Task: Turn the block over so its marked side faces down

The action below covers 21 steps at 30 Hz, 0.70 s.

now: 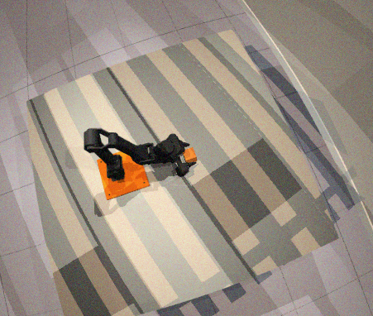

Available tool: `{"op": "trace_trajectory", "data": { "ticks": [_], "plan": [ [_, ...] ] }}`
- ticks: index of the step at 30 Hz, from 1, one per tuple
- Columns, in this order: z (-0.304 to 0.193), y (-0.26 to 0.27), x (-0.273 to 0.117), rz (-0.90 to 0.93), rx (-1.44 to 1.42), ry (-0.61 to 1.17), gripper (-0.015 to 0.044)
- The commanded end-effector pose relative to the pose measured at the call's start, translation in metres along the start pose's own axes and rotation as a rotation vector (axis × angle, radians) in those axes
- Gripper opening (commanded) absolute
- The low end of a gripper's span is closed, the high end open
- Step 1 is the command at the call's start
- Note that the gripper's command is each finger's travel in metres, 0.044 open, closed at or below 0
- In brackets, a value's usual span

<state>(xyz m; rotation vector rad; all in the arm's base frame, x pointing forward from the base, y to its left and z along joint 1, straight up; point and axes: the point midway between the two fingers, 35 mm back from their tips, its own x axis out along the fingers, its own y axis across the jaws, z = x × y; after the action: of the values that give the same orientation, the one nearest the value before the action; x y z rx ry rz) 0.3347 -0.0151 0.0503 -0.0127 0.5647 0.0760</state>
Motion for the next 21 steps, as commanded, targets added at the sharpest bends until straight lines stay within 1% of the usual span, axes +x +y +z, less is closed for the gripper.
{"op": "trace_trajectory", "data": {
  "ticks": [1,5,9,11,21],
  "plan": [
    [0.018,-0.003,0.001,-0.008,-0.002,0.088,0.044],
    [0.033,-0.003,-0.012,-0.009,-0.001,0.246,0.044],
    [0.047,-0.001,-0.043,-0.008,-0.005,0.406,0.044],
    [0.051,0.001,-0.057,-0.007,-0.008,0.458,0.044],
    [0.052,0.001,-0.059,-0.007,-0.008,0.465,0.044]
  ]
}}
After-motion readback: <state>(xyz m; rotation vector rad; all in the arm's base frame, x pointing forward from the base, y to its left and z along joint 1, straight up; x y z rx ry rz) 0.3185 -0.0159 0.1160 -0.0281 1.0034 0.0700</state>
